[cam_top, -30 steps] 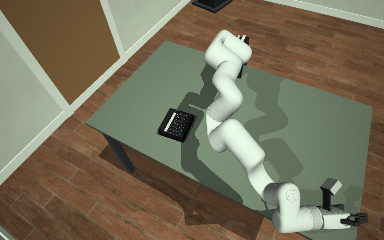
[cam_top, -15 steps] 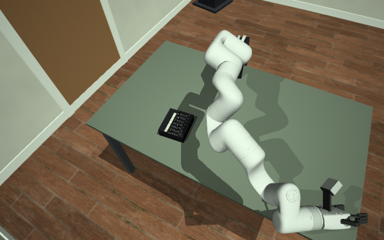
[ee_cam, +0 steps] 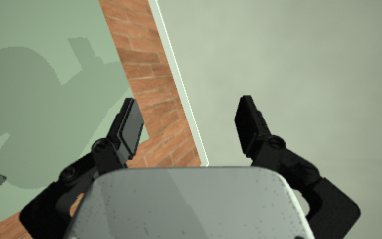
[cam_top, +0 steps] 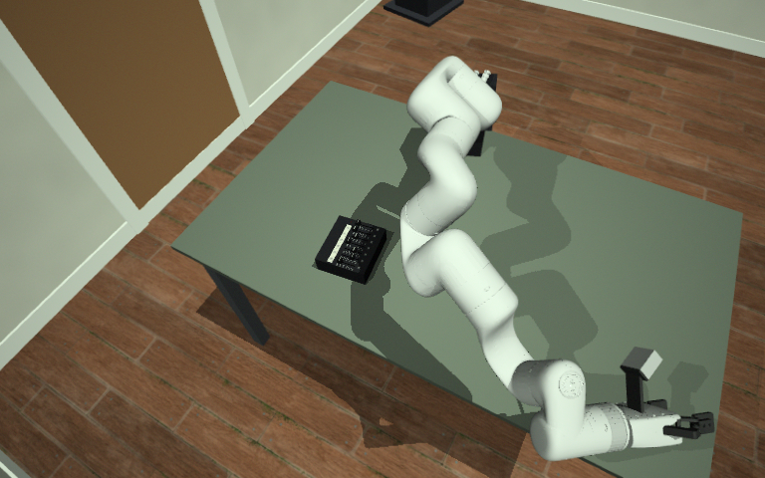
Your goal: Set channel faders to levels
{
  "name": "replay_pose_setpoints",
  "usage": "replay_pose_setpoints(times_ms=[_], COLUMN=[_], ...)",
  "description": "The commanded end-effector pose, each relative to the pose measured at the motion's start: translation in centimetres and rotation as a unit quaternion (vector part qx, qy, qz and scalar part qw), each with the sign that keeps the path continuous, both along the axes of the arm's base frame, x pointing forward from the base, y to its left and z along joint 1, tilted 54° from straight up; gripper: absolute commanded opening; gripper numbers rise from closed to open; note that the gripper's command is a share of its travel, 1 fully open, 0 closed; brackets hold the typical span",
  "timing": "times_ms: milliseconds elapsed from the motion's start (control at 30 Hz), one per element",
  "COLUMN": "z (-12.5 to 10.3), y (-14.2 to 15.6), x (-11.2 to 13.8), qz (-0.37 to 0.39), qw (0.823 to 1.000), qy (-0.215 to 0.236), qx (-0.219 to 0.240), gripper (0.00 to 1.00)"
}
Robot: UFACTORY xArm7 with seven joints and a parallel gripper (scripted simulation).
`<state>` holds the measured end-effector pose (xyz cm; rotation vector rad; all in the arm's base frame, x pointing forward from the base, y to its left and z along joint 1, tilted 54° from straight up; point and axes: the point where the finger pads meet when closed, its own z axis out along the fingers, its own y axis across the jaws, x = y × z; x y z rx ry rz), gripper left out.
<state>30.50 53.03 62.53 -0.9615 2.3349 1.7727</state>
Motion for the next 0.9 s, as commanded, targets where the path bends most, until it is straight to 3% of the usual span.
replay_pose_setpoints(times_ms=[0,667,700,767,800,867], z=[-0.9,-5.7,-6.8,-6.8,-7.8,-7.8], y=[-1.8,-10.3,-12.0,-12.0,-13.8,-13.8], x=[-0.1,0.6,0.8,0.8,0.9,0.9], qz=[-0.001,0.004,0.005,0.005,0.006,0.006], qw=[1.0,0.991,0.987,0.987,0.983,0.983], qy=[-0.021,-0.122,-0.141,-0.141,-0.162,-0.162], qx=[-0.007,-0.059,-0.07,-0.07,-0.081,-0.081], gripper=[1.0,1.0,1.0,1.0,1.0,1.0])
